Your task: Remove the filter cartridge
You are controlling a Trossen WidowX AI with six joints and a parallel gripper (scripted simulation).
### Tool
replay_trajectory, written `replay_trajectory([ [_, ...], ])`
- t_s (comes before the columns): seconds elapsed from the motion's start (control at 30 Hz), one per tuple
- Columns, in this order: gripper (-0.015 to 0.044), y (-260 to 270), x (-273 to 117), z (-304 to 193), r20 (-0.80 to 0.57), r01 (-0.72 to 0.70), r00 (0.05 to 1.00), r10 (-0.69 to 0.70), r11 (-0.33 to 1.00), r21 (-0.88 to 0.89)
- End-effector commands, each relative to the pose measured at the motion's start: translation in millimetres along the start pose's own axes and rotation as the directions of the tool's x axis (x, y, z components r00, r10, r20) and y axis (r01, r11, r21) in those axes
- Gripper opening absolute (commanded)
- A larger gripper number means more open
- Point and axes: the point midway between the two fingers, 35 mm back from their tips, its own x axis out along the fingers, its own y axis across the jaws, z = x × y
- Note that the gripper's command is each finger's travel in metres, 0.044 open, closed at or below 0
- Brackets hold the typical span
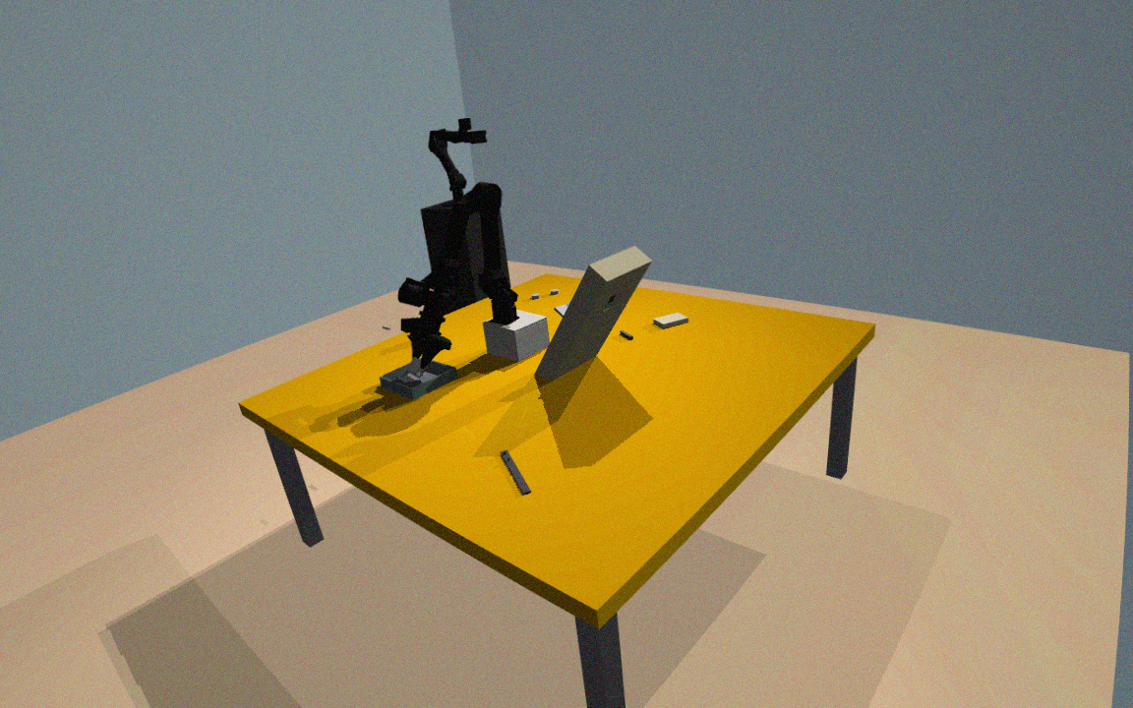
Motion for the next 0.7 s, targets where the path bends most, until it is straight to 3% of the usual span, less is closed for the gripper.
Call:
replay_trajectory([
  [0.0,0.0158,0,0,2,0.005,0.000,1.000,0.000,1.000,0.000],
  [0.37,0.0440,0,0,2,0.005,0.000,1.000,0.000,1.000,0.000],
  [0.5,0.0440,0,-6,6,0.005,0.000,1.000,0.000,1.000,0.000],
  [0.67,0.0440,0,-54,33,0.003,0.000,1.000,0.000,1.000,0.000],
])
